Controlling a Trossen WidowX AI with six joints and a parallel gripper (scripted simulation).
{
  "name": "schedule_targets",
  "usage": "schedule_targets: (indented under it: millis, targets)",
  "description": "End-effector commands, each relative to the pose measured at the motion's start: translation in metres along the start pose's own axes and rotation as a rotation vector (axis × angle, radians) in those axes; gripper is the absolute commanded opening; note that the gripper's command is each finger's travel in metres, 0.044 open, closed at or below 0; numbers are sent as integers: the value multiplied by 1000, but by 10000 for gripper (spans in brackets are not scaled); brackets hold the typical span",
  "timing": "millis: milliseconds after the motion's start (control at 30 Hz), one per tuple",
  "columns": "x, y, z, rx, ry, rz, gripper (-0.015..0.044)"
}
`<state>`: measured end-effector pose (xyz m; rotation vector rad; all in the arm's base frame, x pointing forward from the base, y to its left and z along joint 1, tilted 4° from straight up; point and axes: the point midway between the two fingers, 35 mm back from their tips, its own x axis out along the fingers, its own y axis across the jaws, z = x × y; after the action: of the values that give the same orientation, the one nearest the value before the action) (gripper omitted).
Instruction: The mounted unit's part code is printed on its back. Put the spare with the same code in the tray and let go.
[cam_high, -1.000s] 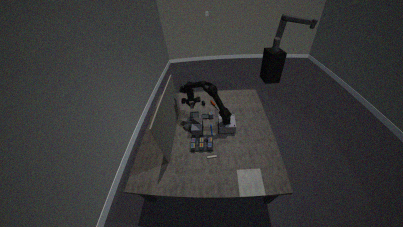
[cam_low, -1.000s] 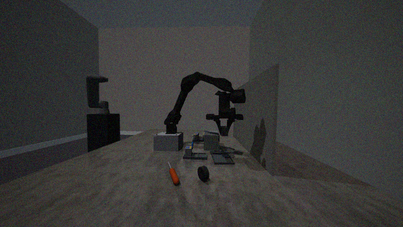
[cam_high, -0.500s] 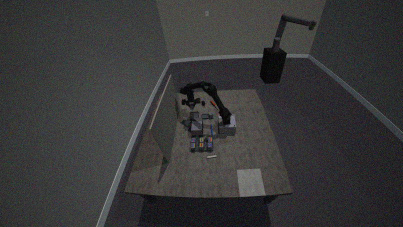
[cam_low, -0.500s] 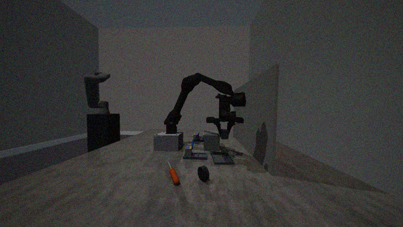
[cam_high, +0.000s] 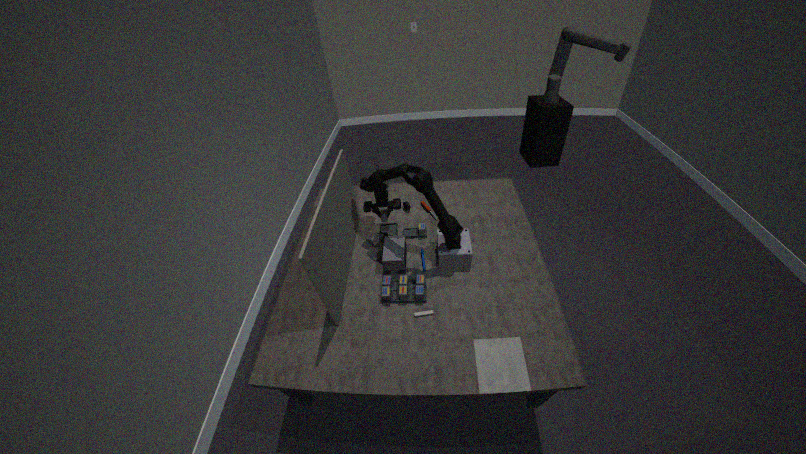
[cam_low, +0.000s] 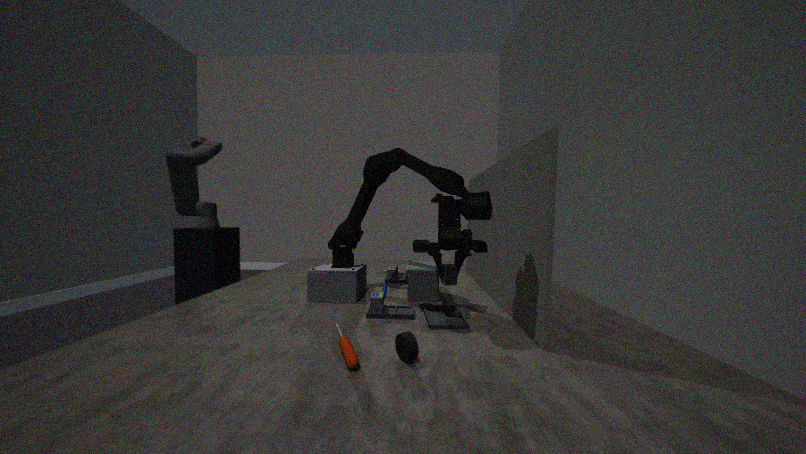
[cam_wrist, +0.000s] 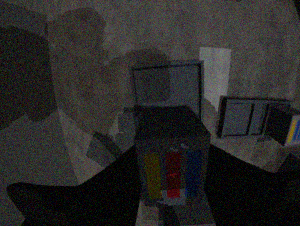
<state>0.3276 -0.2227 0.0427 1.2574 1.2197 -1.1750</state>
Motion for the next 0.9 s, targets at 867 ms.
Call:
schedule_targets:
  millis: [867]
  targets:
    - [36, -2, -2, 6, 10, -7, 0]
